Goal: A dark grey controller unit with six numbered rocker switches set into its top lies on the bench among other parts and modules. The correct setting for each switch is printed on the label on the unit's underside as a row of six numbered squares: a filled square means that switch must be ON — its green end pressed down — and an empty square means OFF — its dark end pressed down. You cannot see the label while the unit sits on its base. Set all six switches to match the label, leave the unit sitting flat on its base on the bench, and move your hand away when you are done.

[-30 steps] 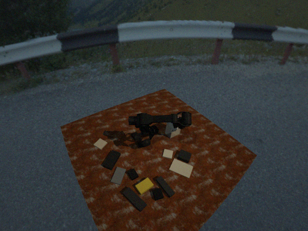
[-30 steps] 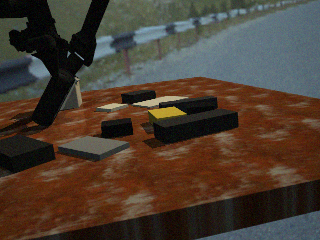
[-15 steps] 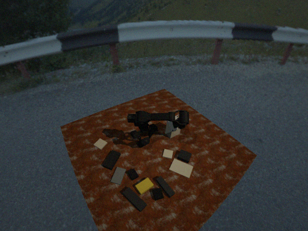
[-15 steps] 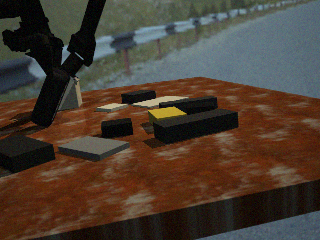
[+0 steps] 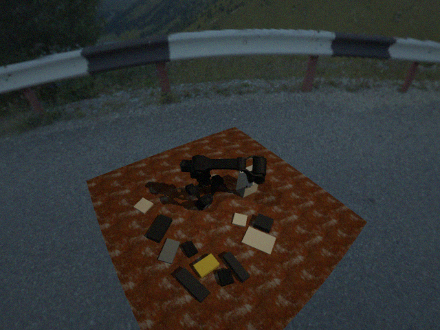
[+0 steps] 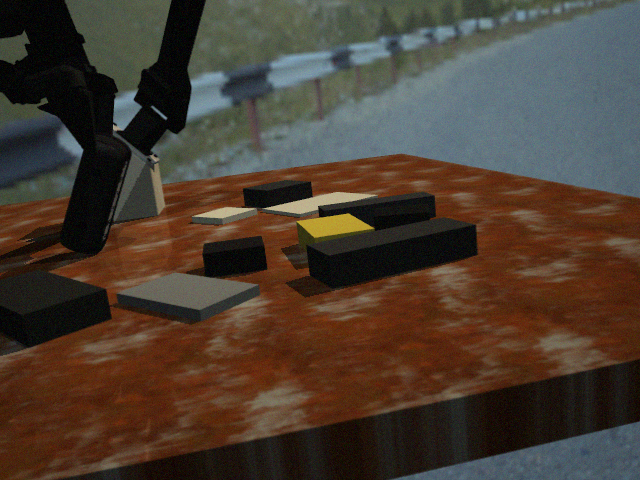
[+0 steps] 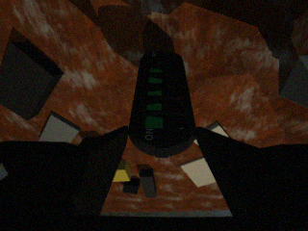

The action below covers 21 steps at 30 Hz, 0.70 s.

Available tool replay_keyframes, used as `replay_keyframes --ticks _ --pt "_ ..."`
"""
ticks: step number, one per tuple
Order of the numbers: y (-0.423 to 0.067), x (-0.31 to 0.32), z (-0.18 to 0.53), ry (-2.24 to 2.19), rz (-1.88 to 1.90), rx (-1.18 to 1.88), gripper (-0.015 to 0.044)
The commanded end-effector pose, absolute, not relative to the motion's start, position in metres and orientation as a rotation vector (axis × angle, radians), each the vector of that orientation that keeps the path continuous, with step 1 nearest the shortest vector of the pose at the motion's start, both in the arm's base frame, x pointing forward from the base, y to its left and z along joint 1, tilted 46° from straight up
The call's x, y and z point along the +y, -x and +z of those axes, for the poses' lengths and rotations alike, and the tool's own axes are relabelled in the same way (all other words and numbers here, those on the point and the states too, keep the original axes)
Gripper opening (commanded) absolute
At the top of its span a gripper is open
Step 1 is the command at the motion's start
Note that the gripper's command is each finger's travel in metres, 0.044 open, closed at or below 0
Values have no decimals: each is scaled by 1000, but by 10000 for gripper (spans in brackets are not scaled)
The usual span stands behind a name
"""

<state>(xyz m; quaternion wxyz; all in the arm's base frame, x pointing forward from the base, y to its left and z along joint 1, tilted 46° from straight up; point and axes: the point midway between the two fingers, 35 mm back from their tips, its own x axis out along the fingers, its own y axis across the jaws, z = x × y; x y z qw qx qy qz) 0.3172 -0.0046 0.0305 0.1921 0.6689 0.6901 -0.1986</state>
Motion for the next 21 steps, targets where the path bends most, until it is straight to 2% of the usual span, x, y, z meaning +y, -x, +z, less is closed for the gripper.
replay_keyframes --ticks 1,21 --pt "-317 -7 23 -1874 -555 1951 338" --pt "-317 -21 12 -1894 -529 1970 338"
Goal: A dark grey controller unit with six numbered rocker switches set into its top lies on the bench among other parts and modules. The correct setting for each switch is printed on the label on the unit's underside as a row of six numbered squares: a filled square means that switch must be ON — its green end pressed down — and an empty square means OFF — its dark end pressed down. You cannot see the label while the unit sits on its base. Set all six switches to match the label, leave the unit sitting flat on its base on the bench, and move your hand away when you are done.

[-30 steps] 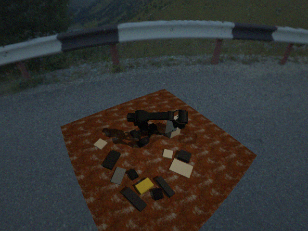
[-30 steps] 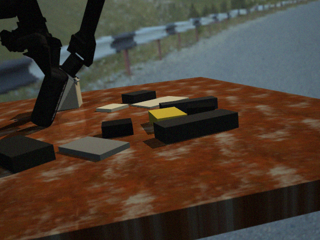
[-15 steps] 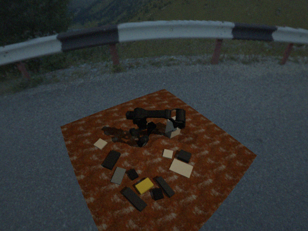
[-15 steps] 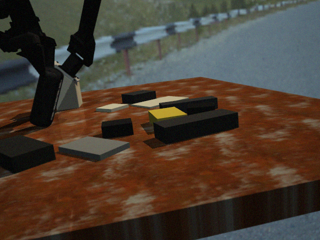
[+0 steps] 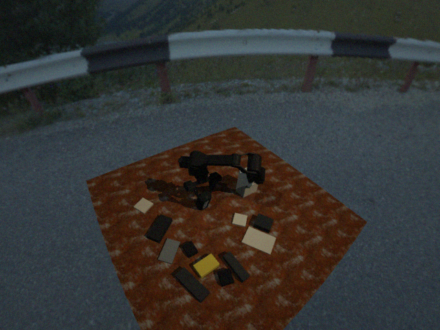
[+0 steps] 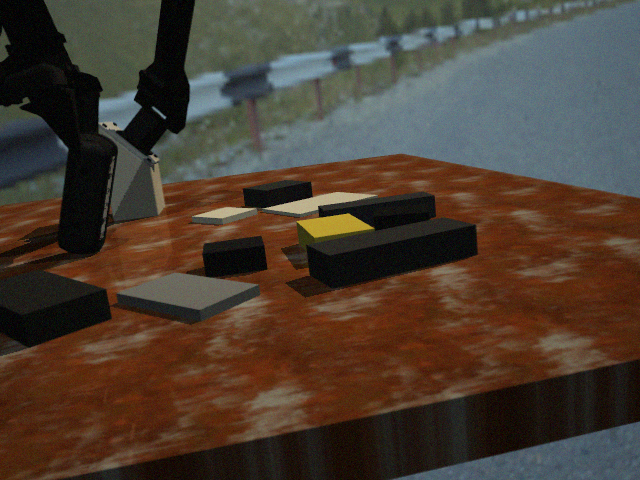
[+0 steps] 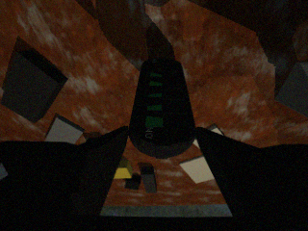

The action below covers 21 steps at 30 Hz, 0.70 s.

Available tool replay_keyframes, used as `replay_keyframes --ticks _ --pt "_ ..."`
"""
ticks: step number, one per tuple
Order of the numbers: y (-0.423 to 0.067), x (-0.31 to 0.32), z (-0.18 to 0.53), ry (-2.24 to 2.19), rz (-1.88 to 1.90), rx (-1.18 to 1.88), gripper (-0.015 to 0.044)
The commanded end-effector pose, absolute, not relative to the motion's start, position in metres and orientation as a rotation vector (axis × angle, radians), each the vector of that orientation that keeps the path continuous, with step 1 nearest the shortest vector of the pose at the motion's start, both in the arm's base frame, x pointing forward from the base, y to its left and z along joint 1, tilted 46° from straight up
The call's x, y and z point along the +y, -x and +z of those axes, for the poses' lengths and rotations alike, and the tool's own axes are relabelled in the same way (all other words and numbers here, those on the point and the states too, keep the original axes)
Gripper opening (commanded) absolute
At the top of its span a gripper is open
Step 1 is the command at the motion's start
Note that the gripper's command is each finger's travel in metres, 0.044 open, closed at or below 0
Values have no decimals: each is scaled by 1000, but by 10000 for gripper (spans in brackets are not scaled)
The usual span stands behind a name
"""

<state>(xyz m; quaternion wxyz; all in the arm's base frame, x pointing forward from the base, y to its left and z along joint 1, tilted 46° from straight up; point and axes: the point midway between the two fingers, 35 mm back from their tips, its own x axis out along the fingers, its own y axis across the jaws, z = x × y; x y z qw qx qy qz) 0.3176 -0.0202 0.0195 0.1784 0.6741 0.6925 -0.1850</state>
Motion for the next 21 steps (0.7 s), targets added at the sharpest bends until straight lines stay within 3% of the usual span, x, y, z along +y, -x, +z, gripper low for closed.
replay_keyframes --ticks 1,21 --pt "-317 -22 12 -1892 -531 1969 338" --pt "-317 -33 2 -1864 -568 1940 338"
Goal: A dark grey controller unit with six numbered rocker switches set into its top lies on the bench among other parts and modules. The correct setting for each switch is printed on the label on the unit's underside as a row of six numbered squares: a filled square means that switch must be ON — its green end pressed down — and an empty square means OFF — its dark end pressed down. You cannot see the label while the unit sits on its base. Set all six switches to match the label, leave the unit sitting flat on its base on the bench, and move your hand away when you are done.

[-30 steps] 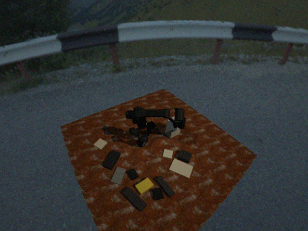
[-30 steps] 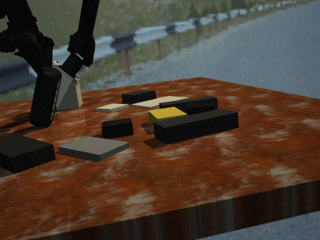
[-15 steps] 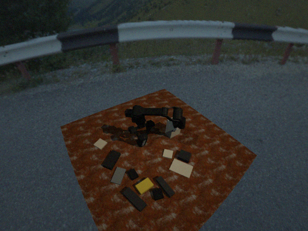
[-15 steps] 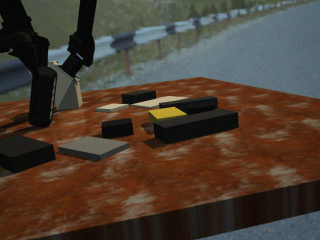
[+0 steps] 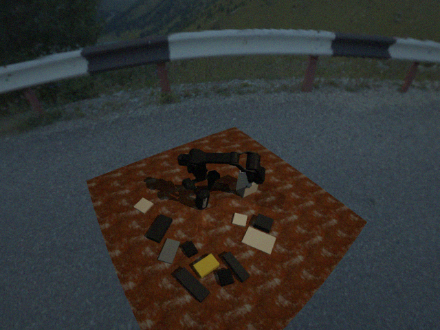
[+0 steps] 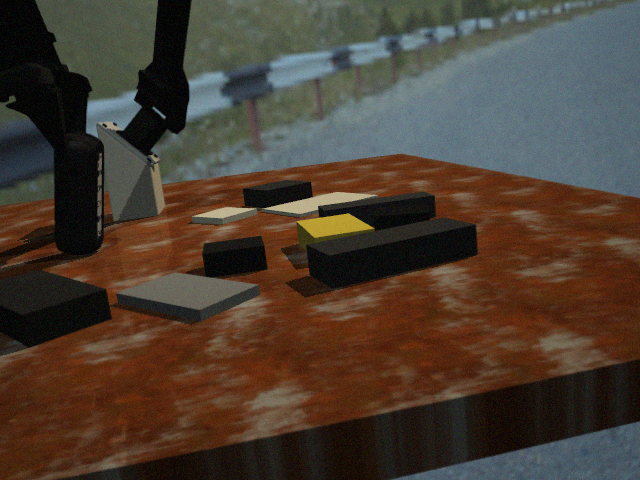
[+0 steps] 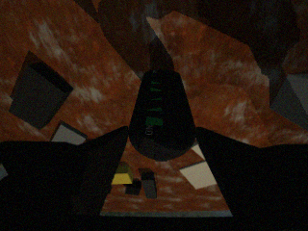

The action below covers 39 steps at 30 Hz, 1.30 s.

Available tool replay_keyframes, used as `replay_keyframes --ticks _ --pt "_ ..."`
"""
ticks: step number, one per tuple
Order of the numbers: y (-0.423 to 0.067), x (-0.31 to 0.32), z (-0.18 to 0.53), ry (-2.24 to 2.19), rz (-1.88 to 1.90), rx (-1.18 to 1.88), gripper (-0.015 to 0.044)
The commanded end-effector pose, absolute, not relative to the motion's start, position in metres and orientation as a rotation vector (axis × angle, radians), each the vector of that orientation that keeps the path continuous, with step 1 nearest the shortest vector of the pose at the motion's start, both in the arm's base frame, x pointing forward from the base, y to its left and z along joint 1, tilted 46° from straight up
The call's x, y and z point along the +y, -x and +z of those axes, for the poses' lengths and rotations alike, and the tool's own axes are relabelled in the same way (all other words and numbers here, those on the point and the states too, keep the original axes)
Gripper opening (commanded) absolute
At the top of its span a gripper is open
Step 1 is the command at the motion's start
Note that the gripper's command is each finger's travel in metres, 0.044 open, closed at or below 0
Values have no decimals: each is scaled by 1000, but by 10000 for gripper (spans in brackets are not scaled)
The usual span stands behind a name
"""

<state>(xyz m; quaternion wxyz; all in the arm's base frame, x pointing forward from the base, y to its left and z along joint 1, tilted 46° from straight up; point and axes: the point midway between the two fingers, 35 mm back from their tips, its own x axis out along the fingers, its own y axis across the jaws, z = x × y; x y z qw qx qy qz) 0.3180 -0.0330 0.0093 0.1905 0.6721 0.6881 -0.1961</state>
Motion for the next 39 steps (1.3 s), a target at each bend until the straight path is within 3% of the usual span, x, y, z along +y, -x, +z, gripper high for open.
replay_keyframes --ticks 1,39 --pt "-317 -34 1 -1862 -570 1939 338" --pt "-317 -53 -20 -1804 -643 1880 338"
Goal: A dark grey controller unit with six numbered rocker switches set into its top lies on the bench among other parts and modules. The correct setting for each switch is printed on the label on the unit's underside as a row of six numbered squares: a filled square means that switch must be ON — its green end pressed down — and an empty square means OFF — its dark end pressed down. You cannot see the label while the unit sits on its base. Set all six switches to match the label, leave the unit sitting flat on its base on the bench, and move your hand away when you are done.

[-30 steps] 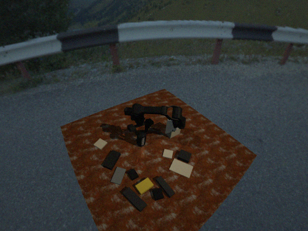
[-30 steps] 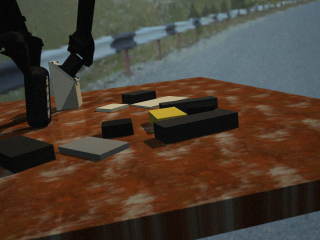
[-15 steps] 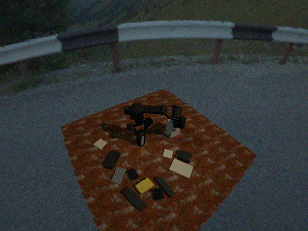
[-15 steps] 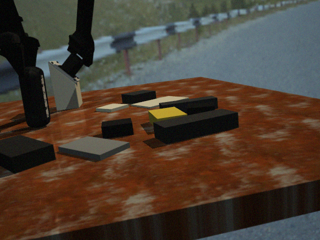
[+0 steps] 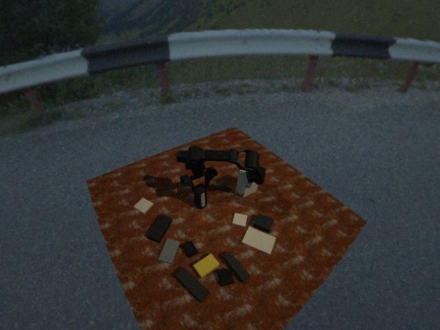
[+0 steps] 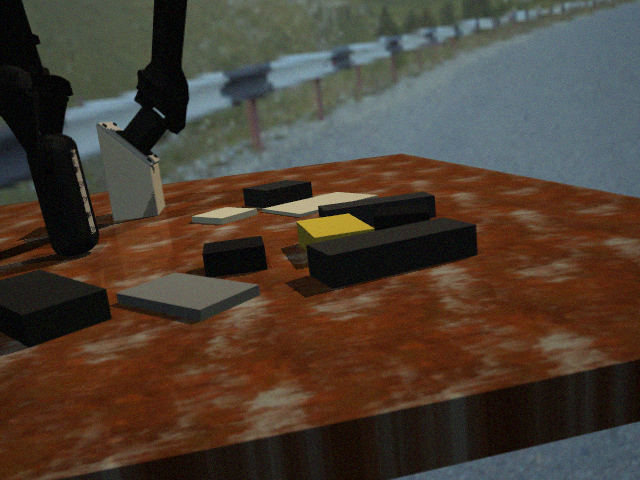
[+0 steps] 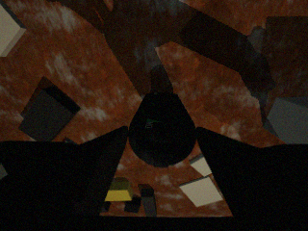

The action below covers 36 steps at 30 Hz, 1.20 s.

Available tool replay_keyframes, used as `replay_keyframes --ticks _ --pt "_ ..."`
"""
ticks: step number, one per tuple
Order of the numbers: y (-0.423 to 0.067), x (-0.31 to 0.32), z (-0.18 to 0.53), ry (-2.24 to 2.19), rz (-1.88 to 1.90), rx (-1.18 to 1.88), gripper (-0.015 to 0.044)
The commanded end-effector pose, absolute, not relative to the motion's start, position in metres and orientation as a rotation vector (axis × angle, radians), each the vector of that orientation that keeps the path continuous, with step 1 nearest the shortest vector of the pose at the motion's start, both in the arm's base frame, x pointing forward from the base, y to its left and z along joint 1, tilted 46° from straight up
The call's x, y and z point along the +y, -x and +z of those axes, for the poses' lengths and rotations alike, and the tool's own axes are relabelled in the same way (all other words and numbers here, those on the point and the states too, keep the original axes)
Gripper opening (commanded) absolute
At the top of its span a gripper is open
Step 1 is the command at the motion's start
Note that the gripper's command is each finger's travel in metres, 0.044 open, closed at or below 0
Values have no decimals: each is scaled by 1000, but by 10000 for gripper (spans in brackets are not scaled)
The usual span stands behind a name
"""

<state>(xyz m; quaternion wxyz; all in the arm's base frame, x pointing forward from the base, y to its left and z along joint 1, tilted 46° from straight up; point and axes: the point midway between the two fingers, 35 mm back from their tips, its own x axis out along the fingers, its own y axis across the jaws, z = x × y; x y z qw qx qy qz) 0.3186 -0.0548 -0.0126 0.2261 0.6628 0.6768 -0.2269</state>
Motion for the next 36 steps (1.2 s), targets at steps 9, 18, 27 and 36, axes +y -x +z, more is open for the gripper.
replay_keyframes --ticks 9,18,27,36 --pt "-317 -57 -26 -1790 -660 1866 338" --pt "-317 -60 -31 -1776 -676 1851 338" --pt "-317 -64 -37 -1762 -693 1837 338" --pt "-317 -67 -43 -1748 -710 1822 338"
